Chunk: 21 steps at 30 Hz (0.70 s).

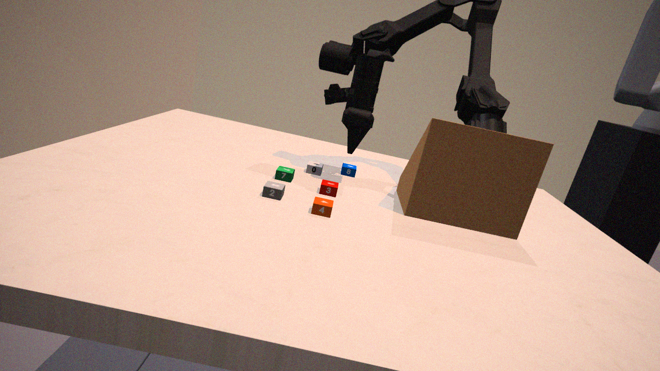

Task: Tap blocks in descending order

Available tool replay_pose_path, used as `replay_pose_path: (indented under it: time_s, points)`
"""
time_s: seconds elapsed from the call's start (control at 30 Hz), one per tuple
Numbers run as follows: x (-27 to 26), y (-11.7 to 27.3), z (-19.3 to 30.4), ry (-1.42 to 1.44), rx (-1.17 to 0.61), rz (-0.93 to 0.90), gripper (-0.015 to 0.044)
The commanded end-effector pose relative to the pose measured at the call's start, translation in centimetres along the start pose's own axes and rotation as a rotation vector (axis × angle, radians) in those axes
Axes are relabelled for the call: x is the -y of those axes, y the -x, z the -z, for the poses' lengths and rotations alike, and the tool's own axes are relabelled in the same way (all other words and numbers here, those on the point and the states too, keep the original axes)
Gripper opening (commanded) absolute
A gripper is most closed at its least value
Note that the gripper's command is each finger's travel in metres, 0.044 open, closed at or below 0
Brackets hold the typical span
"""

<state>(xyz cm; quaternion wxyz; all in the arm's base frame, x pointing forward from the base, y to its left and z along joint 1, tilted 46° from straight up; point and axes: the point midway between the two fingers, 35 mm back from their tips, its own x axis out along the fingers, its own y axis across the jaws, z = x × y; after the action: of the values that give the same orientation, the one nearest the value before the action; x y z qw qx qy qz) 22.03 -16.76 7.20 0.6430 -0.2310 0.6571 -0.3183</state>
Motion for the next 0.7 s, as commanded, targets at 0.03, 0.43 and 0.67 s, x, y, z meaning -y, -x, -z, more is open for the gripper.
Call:
replay_pose_path:
  time_s: [0.03,0.43,0.67]
  points:
    - [-0.1,-1.1,0.1,0.009,0.003,0.000,0.0032]
    - [-0.1,-1.3,0.1,0.009,0.003,-0.001,0.0020]
    - [-0.1,-2.4,0.0,0.009,0.003,-0.001,0.0020]
